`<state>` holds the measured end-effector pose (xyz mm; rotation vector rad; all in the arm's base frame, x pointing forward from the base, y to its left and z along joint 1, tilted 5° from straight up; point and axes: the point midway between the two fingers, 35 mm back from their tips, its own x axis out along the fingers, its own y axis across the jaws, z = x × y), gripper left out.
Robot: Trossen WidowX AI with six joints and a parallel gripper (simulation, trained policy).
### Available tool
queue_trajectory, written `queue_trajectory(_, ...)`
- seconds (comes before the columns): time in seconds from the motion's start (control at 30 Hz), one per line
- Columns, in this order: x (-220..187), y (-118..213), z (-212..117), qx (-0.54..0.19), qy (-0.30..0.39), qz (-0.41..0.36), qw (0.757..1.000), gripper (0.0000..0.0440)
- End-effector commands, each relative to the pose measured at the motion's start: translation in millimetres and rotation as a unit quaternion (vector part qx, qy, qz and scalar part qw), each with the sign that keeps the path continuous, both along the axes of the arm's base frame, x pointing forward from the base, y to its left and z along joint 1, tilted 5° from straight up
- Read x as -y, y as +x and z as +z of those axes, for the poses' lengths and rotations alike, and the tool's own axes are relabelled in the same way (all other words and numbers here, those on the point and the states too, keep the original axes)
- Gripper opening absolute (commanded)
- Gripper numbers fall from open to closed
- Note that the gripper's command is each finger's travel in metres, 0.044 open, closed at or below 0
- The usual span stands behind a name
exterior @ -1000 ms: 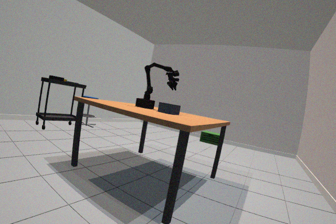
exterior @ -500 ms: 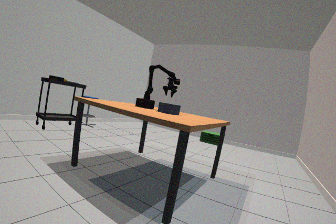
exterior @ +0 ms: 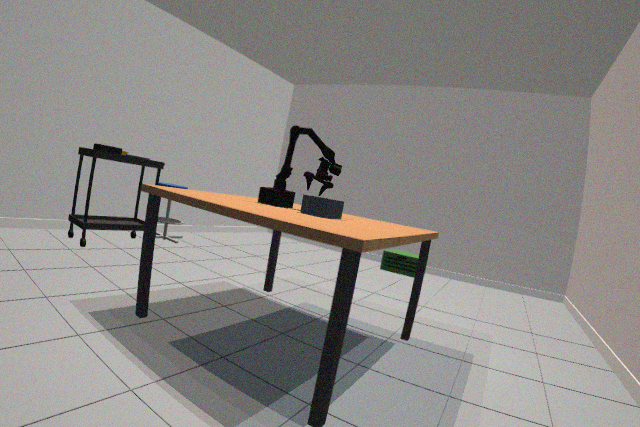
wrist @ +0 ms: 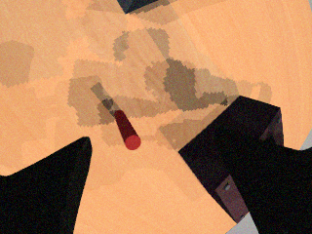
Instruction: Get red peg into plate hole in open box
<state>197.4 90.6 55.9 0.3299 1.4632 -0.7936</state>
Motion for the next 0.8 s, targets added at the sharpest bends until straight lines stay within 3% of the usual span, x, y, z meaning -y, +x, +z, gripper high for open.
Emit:
queue_trajectory(0.0, 1.5, -4.2, -17.8, -0.002, -0.001, -0.035, 0.999, 0.0392)
queue_trajectory(0.5, -0.2, -9.5, -74.3, 0.036, 0.023, -0.1, 0.994, 0.0348)
queue_trajectory(0.77, 1.8, -19.7, -89.7, 0.025, 0.03, -0.13, 0.991, 0.0172)
